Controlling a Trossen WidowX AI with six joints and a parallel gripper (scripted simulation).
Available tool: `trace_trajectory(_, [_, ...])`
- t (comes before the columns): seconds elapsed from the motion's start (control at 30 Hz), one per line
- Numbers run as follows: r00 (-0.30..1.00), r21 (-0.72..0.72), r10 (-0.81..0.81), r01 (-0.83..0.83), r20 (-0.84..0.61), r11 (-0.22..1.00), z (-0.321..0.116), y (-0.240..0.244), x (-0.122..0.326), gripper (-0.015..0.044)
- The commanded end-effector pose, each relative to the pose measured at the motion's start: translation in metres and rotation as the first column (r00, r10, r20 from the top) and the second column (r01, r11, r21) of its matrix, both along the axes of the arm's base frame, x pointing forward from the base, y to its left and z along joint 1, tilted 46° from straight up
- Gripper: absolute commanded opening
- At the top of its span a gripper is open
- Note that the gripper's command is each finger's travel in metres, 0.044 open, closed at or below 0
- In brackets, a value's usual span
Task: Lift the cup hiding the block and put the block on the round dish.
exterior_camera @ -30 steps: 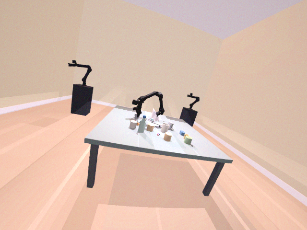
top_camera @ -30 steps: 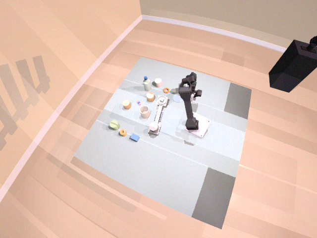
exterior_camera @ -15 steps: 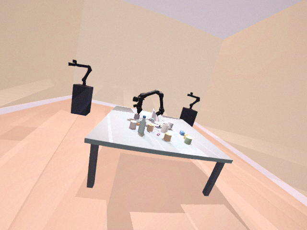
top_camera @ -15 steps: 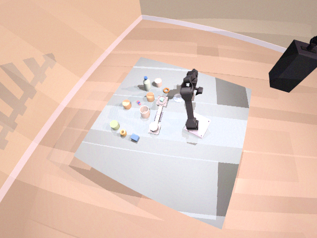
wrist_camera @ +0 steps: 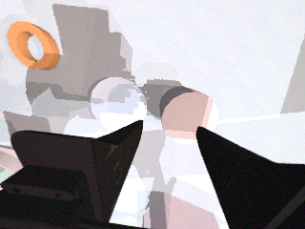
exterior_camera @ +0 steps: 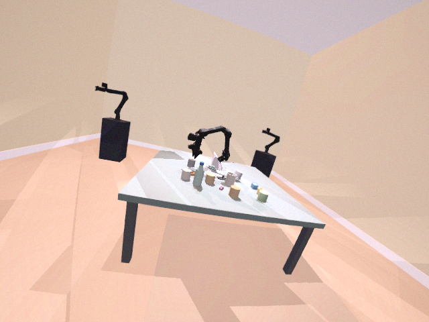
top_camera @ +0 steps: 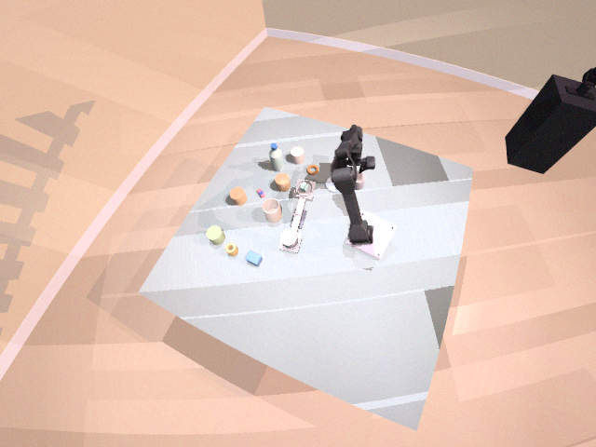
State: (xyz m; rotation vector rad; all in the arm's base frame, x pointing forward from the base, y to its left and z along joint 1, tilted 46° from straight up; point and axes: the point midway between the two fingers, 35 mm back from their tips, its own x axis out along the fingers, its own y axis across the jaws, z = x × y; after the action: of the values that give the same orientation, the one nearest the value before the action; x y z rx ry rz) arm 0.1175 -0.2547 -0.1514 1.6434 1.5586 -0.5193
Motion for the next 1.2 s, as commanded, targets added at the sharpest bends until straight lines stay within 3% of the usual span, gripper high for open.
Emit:
trace_trajectory(0.0, [0.994,-0.024,0.084,-0.082,0.072,0.996,0.007,-0.002,0.009,0.0260])
trace_trajectory(0.53, [0.798,-0.201,0.478,-0.433,0.367,0.879,0.038,0.000,0.053,0.0260])
trace_trajectory(1.17, [0.282,-0.517,0.796,-0.636,0.536,0.573,0.074,0.007,0.097,0.0260])
